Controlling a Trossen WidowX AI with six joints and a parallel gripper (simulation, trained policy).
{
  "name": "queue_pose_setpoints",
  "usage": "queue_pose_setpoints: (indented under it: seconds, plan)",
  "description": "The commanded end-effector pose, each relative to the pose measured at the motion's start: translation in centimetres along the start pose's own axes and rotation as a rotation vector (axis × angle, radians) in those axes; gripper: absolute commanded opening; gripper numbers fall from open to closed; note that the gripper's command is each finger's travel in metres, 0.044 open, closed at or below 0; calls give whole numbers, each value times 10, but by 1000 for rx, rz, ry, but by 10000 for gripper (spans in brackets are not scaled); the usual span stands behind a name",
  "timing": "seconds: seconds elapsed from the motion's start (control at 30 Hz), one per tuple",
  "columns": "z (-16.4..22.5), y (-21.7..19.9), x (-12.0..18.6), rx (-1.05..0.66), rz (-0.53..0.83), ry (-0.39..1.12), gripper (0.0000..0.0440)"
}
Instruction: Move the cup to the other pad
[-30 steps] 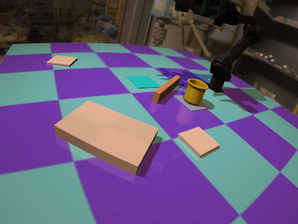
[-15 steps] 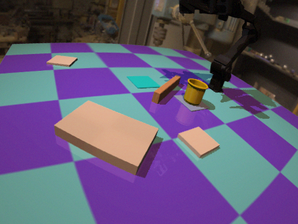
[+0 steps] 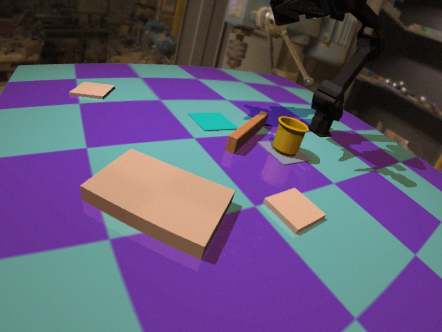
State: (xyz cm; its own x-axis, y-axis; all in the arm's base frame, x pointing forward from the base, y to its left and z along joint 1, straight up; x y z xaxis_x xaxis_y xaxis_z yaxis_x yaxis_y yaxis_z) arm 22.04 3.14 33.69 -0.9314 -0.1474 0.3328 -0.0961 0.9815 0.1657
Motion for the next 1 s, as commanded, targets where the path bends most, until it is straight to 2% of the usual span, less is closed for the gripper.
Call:
queue_pose_setpoints:
  seconds: [0.0,0.5,0.97]
  plan:
    - [-1,5,-1,-66,-12,68,142]
    - [-7,21,-1,-285,-1,273,160]
    - [-8,35,-3,-478,70,471,163]
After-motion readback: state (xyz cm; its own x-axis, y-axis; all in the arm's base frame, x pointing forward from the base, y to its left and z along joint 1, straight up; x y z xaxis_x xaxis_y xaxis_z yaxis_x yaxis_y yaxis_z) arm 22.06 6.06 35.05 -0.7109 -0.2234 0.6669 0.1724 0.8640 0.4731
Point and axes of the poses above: the point midway between the two fingers, 35 mm back from their tips, its own x axis back along the fingers, its own y axis across the jaws, z = x × y, the point moved 8 cm from there along x, back along the fingers, and after that the axes turned 12 degrees about x, right-handed, at the moved point
